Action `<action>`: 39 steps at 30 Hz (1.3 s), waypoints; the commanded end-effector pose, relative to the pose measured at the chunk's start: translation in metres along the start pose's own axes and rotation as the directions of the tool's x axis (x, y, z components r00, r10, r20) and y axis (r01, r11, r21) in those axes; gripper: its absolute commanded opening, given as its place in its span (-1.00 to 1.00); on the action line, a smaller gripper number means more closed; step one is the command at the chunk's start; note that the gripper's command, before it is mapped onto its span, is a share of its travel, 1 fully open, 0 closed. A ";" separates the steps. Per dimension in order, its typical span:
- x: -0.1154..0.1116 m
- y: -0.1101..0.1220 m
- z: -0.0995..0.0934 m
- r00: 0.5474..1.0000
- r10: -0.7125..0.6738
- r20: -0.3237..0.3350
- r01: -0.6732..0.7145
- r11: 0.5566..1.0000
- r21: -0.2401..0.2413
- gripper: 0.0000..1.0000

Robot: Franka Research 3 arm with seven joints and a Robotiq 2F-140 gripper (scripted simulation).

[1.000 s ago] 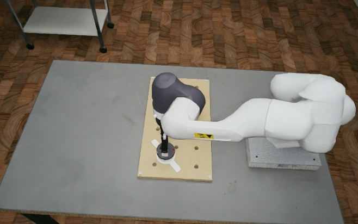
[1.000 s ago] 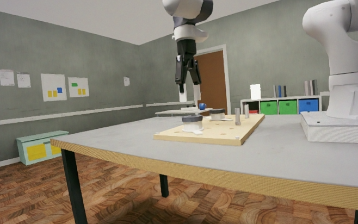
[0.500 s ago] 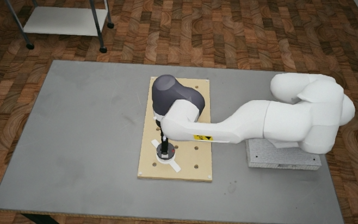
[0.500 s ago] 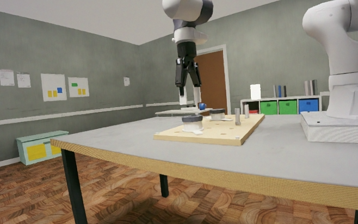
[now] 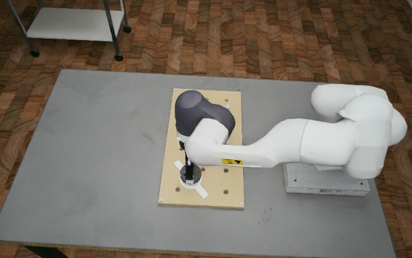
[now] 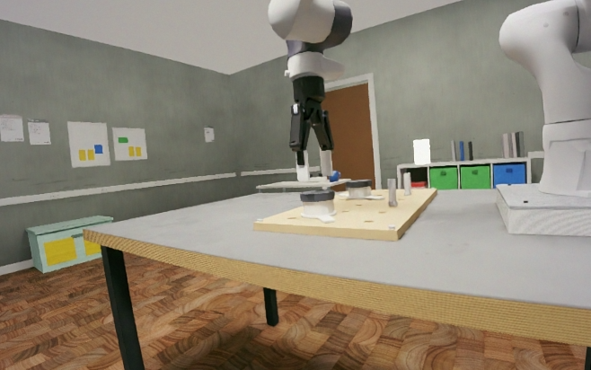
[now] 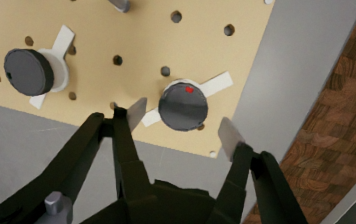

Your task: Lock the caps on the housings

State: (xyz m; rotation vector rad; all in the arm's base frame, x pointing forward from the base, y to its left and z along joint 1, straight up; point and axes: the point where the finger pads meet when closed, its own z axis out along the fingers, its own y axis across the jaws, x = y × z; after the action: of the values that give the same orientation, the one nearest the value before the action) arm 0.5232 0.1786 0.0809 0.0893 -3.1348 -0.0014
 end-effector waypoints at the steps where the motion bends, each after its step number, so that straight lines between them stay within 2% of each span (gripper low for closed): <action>1: -0.002 -0.001 0.005 1.000 -0.003 0.006 0.003 1.000 0.001 0.55; 24: -0.002 -0.001 0.031 1.000 -0.003 0.006 0.003 1.000 0.001 0.55; 39: -0.002 -0.001 0.039 1.000 -0.003 0.006 0.003 1.000 0.001 0.55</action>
State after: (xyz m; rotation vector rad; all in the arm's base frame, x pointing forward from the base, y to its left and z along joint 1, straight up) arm 0.5241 0.1789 0.0433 0.0862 -3.1366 -0.0019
